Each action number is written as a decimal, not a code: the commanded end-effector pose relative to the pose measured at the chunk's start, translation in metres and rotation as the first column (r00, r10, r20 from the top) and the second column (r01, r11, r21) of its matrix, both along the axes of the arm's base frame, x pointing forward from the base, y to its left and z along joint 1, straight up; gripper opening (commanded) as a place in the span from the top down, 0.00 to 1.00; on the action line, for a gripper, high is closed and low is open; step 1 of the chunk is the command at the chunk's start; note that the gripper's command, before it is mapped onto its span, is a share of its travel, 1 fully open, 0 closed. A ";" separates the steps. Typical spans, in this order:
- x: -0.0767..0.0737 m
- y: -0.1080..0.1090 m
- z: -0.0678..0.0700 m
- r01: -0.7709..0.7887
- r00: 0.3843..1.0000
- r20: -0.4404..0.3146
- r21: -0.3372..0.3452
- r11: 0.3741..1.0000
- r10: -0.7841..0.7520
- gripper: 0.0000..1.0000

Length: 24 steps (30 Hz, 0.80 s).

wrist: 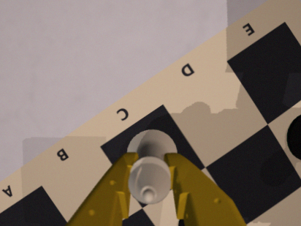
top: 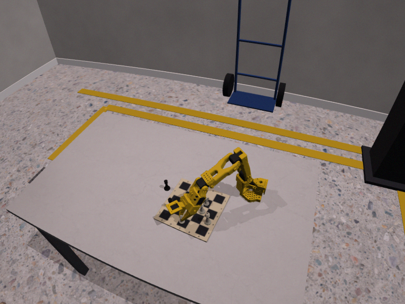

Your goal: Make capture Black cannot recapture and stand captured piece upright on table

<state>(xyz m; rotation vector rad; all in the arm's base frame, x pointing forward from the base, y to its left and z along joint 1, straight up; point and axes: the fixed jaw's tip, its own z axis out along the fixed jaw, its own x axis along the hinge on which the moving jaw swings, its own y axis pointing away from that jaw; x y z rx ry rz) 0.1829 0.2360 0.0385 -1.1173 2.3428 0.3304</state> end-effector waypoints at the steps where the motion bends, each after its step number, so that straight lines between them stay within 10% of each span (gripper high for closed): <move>1: -0.004 -0.001 -0.008 -0.013 1.000 -0.015 -0.022 1.000 0.013 1.00; 24: -0.007 -0.005 -0.019 -0.013 1.000 -0.016 -0.023 1.000 0.013 0.98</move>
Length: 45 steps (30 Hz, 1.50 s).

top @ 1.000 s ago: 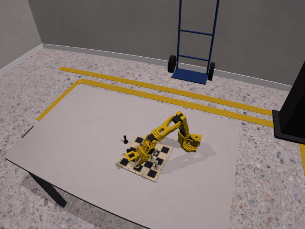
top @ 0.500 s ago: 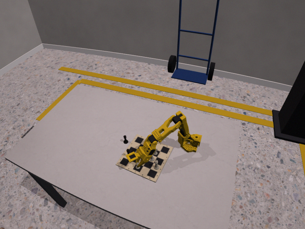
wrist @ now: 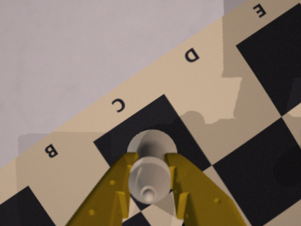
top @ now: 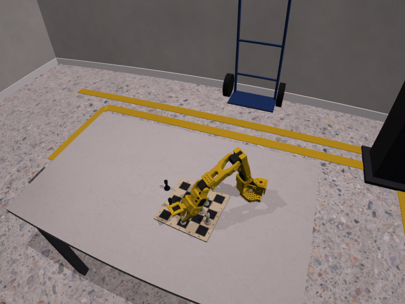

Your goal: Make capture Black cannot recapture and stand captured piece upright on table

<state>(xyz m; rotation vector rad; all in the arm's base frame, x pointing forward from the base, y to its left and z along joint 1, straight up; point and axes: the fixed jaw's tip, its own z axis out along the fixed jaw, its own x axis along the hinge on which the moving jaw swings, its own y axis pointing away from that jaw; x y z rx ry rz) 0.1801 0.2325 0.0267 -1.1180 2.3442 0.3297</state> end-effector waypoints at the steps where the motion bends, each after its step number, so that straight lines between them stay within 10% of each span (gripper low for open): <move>1: -0.004 -0.002 -0.008 -0.013 1.000 -0.015 -0.022 1.000 0.013 0.97; 45: -0.007 0.000 -0.006 -0.014 1.000 -0.019 -0.018 1.000 0.014 0.90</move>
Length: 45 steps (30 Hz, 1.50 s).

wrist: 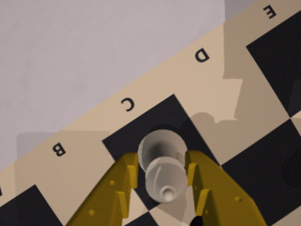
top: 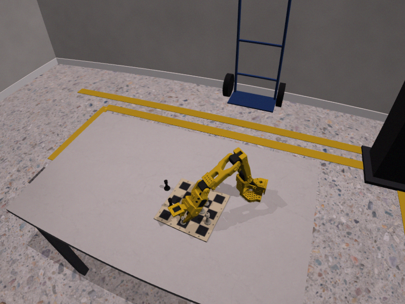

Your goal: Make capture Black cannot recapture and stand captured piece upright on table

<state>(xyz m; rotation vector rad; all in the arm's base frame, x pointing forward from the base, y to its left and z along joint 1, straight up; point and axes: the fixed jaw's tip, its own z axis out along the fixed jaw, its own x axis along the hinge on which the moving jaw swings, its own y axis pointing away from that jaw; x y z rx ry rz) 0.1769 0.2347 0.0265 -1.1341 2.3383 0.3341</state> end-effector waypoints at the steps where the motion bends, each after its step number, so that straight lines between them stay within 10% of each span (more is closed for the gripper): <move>1: -0.004 -0.003 -0.006 -0.001 1.000 -0.019 -0.018 1.000 0.000 0.90; 30: -0.003 -0.003 -0.001 0.003 1.000 -0.019 -0.018 1.000 -0.003 0.90; 45: -0.004 -0.004 0.029 0.003 1.000 -0.018 -0.017 1.000 -0.003 0.90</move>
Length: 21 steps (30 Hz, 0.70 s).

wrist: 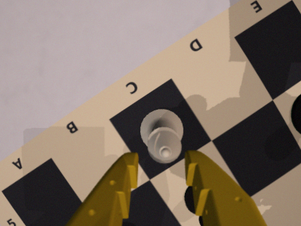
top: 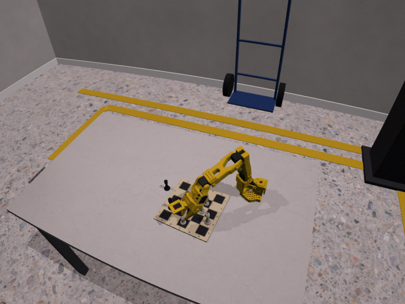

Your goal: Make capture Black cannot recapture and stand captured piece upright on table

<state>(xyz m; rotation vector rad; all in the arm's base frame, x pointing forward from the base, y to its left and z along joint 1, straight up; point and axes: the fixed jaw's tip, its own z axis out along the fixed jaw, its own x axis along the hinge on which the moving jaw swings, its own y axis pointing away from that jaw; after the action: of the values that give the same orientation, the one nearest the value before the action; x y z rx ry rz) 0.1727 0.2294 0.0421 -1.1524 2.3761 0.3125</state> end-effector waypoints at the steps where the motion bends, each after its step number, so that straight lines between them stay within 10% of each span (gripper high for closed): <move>1: 0.001 0.001 0.013 0.003 1.000 0.009 0.017 1.000 -0.003 0.90; 21: 0.000 0.001 0.049 0.003 1.000 0.009 0.017 1.000 -0.003 0.90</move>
<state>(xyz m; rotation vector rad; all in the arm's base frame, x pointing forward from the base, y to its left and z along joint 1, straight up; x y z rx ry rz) 0.1726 0.2294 0.0824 -1.1521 2.3755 0.3129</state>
